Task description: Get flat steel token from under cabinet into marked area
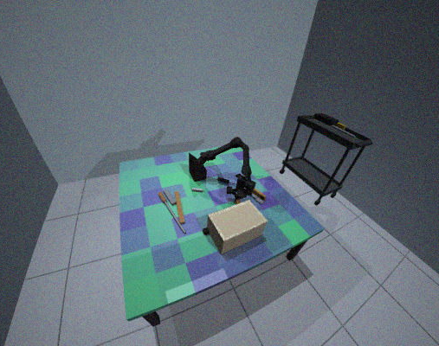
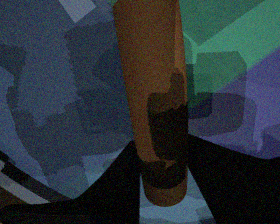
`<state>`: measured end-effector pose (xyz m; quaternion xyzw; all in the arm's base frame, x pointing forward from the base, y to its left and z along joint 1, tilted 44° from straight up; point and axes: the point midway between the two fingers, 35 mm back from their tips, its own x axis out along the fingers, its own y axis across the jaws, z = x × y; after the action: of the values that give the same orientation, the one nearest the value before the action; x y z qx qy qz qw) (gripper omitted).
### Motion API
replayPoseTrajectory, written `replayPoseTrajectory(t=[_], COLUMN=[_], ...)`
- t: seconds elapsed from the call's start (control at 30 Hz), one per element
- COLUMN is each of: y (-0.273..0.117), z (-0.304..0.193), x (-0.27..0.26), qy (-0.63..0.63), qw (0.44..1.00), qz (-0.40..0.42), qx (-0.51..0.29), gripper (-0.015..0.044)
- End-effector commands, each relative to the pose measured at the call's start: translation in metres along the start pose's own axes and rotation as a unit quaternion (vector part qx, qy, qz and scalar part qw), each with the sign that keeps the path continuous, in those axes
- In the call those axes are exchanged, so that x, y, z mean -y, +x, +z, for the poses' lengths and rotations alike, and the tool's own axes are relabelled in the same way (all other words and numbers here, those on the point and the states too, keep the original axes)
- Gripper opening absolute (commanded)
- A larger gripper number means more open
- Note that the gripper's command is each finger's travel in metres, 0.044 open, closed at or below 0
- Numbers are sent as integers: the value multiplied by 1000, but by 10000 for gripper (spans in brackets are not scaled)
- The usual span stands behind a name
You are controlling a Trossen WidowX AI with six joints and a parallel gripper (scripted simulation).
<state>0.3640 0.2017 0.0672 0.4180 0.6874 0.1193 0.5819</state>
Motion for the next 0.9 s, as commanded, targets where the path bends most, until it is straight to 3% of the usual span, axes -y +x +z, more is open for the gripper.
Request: replayPoseTrajectory(t=[0.0, 0.87], y=[1, 1], z=[1, 1], x=[8, 41], qy=[-1, 0], qw=[1000, 1000], qz=[-5, -6], qx=[3, 3], gripper=[0, 0])
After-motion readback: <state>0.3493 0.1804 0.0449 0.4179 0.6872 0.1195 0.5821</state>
